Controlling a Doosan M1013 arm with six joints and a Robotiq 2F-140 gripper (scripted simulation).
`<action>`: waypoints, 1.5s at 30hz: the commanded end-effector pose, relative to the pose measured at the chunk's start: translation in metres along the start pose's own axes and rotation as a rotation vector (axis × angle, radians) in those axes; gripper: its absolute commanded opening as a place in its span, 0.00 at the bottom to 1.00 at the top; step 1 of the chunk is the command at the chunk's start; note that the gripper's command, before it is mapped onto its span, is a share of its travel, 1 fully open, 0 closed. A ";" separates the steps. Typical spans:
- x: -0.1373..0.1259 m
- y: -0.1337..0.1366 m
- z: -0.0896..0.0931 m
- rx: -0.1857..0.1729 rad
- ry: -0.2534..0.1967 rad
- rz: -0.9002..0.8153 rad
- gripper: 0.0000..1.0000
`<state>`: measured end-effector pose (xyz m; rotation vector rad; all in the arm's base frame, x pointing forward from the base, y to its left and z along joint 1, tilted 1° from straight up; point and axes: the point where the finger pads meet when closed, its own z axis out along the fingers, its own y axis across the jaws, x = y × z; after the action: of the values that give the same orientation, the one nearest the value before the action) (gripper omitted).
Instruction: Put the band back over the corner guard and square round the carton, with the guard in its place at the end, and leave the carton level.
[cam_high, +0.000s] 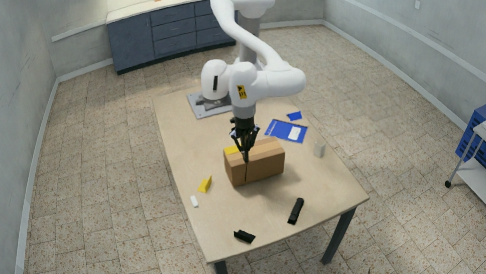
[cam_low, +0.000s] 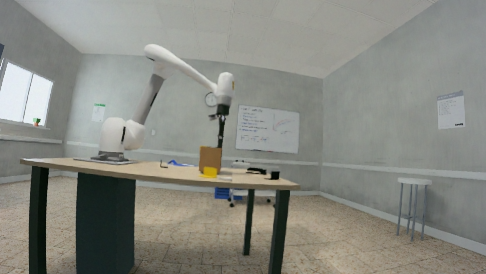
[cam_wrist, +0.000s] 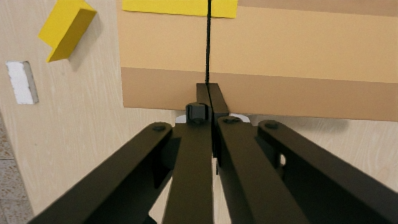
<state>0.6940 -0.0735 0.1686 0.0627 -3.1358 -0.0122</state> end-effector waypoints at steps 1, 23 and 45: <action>0.000 -0.002 -0.001 0.000 -0.002 0.000 0.10; 0.001 -0.015 -0.001 0.000 -0.002 0.000 0.10; 0.000 -0.011 -0.001 0.000 -0.002 0.000 0.10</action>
<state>0.6937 -0.0846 0.1684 0.0626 -3.1357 -0.0121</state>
